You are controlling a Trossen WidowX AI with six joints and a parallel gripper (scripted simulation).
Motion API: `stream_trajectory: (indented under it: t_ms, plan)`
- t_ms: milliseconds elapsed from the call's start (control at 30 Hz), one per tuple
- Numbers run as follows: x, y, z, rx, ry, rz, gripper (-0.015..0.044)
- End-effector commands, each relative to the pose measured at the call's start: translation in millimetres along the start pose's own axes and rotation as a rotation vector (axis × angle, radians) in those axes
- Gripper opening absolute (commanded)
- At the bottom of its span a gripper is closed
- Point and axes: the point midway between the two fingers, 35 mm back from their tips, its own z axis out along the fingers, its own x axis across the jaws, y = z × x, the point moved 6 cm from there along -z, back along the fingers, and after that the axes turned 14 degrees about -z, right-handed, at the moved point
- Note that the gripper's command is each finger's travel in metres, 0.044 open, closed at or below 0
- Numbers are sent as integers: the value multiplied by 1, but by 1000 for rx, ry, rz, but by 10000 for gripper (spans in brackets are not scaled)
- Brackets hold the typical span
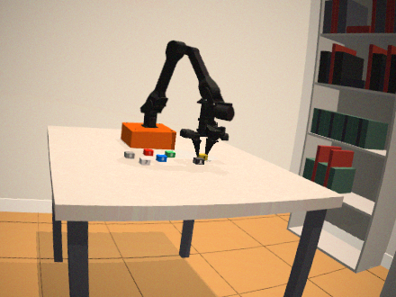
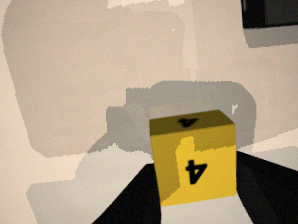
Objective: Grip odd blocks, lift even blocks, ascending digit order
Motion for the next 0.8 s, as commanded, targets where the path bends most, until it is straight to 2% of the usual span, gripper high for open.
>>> stream_trajectory:
  t_ms: [0, 767]
  plan:
    - [0, 0, -5, 0, 3, 1, 120]
    - [0, 0, -10, 0, 3, 1, 120]
